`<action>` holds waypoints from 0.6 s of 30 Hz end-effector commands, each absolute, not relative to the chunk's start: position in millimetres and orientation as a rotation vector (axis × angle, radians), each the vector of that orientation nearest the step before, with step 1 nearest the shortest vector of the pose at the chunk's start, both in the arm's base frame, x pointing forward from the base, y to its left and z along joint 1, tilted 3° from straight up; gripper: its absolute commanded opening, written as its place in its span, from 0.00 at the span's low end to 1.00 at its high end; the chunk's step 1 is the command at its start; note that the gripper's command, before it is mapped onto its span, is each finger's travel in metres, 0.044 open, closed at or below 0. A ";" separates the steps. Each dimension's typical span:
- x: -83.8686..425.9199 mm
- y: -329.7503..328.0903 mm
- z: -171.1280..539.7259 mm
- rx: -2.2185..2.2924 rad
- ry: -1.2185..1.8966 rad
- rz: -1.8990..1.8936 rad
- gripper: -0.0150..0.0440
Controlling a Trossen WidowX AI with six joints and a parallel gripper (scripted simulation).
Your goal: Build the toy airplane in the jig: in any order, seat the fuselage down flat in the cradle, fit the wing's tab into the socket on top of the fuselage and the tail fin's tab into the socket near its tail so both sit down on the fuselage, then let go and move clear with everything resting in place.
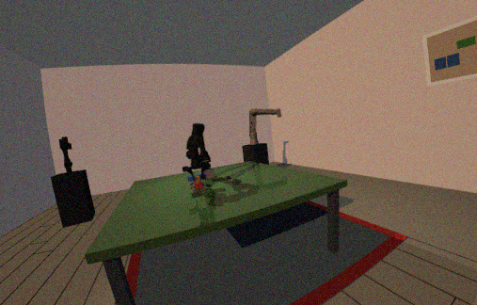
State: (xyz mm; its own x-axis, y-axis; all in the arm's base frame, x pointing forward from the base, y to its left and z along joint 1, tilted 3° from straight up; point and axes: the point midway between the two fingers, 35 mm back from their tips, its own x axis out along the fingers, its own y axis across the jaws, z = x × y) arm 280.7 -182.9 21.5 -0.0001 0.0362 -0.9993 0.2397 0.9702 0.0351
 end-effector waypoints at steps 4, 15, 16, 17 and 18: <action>282.5 -186.7 99.1 0.211 1.560 -0.164 0.69; 284.8 -188.0 108.9 0.210 1.560 -0.164 0.69; 284.8 -188.0 108.9 0.210 1.560 -0.164 0.69; 284.8 -188.0 108.9 0.210 1.560 -0.164 0.69; 284.8 -187.5 108.9 0.210 1.560 -0.164 0.69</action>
State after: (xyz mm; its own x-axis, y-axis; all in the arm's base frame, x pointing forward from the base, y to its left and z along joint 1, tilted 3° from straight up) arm 284.8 -187.5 107.2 0.0079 0.0307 -0.9995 0.2408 0.9701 0.0317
